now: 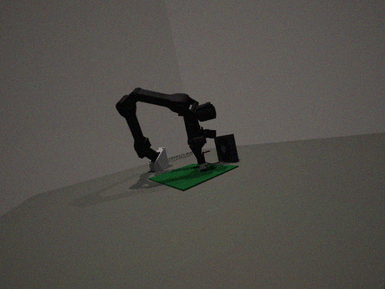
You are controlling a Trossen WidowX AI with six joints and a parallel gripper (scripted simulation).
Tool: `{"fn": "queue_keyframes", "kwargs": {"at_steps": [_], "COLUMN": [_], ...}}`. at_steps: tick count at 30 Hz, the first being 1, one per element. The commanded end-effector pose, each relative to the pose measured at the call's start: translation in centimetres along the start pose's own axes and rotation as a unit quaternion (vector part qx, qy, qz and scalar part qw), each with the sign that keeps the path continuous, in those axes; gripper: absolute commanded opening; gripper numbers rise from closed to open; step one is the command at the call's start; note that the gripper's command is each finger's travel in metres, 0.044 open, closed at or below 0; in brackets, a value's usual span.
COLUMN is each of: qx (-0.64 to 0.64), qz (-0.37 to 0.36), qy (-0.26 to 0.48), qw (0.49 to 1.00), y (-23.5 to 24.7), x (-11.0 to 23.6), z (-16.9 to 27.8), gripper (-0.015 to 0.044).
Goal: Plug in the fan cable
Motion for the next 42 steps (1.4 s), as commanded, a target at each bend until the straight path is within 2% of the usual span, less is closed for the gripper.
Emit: {"fn": "queue_keyframes", "kwargs": {"at_steps": [1,39,42], "qx": [0.002,0.002,0.001], "qz": [0.001,0.001,0.001], "qy": [0.001,0.002,0.0], "qw": [1.0,1.0,1.0], "y": [0.0,0.0,0.0], "x": [-0.1,-1.9,-1.5], "z": [0.0,0.0,-0.1], "gripper": [0.0,0.0,0.0079]}}
Point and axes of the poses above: the point midway between the two fingers, 35 mm back from their tips, its own x axis back along the fingers, its own y axis across the jaws, z = x × y, the point moved 6 cm from there along x, back along the fingers
